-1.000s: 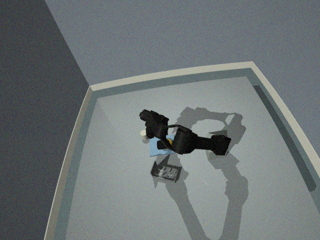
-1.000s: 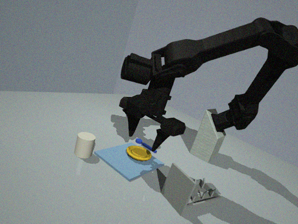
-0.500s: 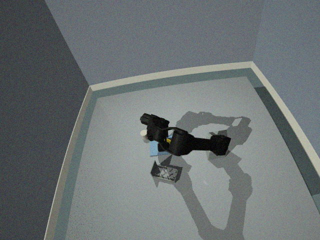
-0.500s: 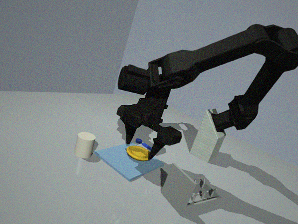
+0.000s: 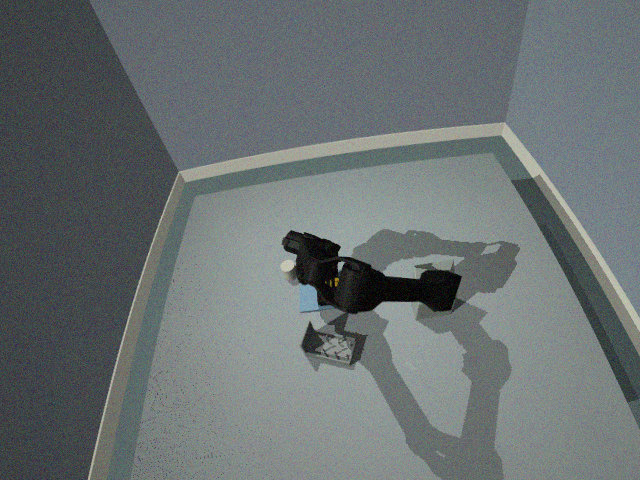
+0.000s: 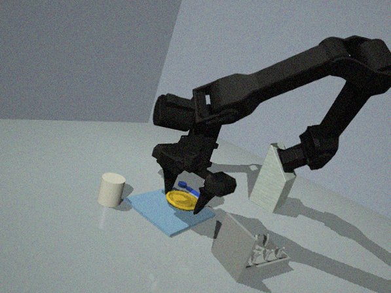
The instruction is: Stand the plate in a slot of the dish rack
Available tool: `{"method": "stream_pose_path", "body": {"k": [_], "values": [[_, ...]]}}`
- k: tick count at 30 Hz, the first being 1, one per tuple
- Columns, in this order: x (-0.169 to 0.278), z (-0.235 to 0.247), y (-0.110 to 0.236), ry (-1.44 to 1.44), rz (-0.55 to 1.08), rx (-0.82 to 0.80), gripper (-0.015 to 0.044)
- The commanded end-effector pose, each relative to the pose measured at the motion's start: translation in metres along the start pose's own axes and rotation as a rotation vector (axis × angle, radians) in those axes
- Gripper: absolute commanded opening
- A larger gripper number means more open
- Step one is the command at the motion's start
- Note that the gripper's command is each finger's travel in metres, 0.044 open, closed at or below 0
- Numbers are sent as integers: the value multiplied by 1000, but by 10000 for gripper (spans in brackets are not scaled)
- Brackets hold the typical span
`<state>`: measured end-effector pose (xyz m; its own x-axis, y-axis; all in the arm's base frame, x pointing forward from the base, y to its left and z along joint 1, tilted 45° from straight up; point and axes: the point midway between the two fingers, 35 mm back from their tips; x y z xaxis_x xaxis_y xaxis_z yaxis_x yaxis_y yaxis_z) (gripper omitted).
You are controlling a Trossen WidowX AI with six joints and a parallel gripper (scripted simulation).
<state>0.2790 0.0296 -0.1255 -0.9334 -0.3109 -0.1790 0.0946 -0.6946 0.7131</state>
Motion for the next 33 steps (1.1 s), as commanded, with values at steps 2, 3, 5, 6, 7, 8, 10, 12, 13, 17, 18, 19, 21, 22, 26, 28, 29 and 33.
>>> {"method": "stream_pose_path", "body": {"k": [2,3,5,6,7,8,10,12,13,17,18,19,21,22,26,28,29,33], "values": [[2,1,-2,-11,1,-6,385],[2,1,-2,-11,1,-6,378],[2,1,-2,-11,1,-6,365],[2,1,-2,-11,1,-6,358],[2,1,-2,-11,1,-6,351],[2,1,-2,-11,1,-6,345],[2,1,-2,-11,1,-6,331],[2,1,-2,-11,1,-6,318],[2,1,-2,-11,1,-6,292],[-2,-3,12,-11,1,-1,187],[-3,-4,18,-11,1,0,160],[-4,-5,24,-12,1,2,134],[-6,-7,36,-12,1,4,82],[-7,-8,42,-12,1,6,55],[-8,-11,67,-13,2,9,0],[-9,-12,79,-14,2,10,0],[-9,-12,86,-14,2,11,0],[-8,-12,111,-15,2,11,0]]}}
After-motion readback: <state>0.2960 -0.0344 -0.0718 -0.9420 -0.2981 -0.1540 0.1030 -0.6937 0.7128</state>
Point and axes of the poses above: the point midway between the two fingers, 35 mm back from their tips, its own y axis back along the fingers, its own z axis across the jaws, x = y × z, and after that the axes turned 15 degrees about y, right-handed
